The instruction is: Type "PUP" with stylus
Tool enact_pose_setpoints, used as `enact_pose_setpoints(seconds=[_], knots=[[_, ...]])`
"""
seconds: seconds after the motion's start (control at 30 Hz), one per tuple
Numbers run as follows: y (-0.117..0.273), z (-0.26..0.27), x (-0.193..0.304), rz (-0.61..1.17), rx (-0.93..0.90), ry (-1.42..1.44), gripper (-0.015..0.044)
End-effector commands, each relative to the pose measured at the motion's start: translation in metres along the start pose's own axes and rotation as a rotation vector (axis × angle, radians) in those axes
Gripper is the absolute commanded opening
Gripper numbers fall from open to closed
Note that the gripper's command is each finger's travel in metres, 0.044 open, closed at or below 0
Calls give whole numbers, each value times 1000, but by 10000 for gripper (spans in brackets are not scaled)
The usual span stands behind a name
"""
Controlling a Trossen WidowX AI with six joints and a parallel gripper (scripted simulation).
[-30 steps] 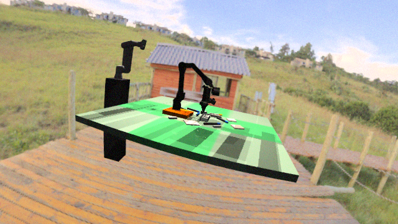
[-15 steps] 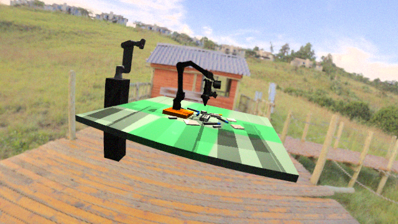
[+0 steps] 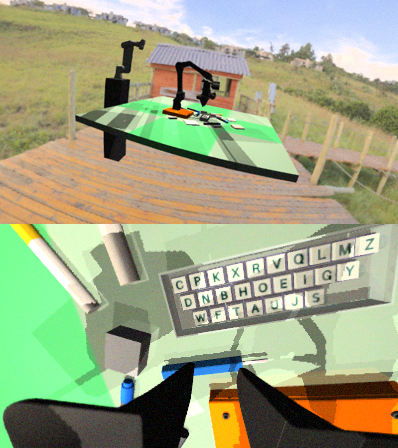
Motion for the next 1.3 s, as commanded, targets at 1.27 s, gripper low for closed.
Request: enact_pose_setpoints(seconds=[1.27], knots=[[-46,15,51,389,-231,-1249,150]])
Point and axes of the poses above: the point midway between the two fingers, 35 mm back from their tips, its own y axis back along the fingers, its own z axis across the jaws, x = y × z, the point moved 2 cm from there along y, back along the fingers, and after that the axes turned 6 degrees about -y, right-handed, at the moved point
